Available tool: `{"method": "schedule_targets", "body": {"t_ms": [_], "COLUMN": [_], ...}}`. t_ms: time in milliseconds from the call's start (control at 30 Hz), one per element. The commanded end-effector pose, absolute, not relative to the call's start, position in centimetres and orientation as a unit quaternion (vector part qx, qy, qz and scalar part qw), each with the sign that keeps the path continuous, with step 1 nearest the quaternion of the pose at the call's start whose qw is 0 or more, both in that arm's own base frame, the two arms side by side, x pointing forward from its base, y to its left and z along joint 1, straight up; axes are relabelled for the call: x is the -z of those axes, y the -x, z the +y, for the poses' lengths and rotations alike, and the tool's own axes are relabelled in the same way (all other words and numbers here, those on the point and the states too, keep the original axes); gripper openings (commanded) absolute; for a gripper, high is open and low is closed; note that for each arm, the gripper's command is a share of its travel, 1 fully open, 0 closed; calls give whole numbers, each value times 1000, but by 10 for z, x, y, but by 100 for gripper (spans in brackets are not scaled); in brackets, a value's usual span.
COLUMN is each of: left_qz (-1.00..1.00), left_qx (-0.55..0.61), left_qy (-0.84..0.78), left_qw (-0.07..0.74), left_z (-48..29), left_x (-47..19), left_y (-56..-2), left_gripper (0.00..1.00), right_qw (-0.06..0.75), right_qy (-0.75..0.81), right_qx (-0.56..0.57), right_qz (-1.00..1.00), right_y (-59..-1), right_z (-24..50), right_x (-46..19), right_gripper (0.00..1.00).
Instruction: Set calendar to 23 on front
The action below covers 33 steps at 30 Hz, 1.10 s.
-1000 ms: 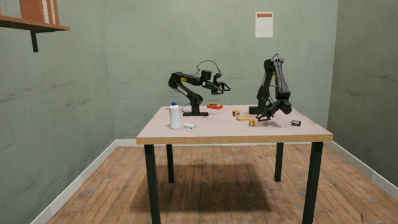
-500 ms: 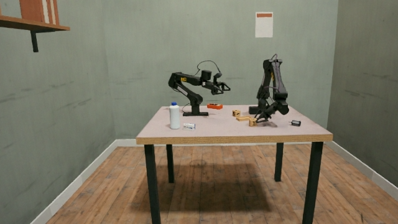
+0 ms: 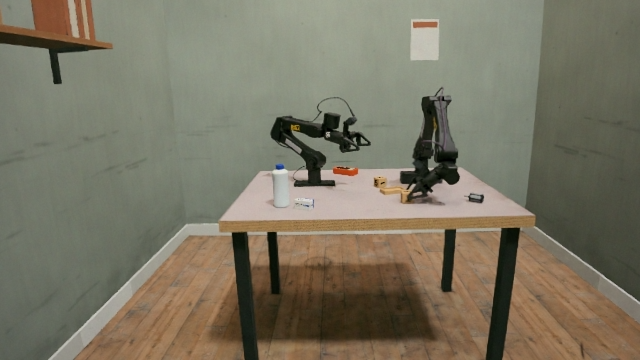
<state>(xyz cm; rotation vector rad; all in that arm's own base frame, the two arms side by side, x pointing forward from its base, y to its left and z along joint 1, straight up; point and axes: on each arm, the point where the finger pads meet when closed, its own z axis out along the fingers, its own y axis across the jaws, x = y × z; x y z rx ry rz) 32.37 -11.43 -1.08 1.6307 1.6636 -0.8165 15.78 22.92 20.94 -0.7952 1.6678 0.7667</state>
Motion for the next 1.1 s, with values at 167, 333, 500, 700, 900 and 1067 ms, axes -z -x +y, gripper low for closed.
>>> {"method": "schedule_targets", "body": {"t_ms": [167, 333, 500, 700, 900, 1067], "left_qz": [636, 638, 637, 635, 635, 635], "left_qx": [324, 328, 326, 323, 323, 321], "left_qy": [-615, -613, -613, -616, -615, -616], "left_qw": [336, 332, 334, 337, 336, 339], "left_z": [-123, -123, -120, -119, -119, -118], "left_x": [14, 14, 12, 11, 11, 10], "left_y": [-321, -319, -322, -326, -326, -329], "left_gripper": [69, 61, 57, 48, 43, 6], "right_qw": [537, 537, 537, 537, 537, 537], "right_qy": [338, 338, 338, 338, 338, 338], "right_qx": [-325, -325, -325, -325, -325, -325], "right_qz": [702, 702, 702, 702, 702, 702], "right_y": [-156, -156, -156, -156, -156, -156], "right_z": [231, 231, 231, 231, 231, 231], "right_x": [-207, -207, -207, -207, -207, -207], "right_gripper": [100, 100, 100, 100, 100, 100]}}
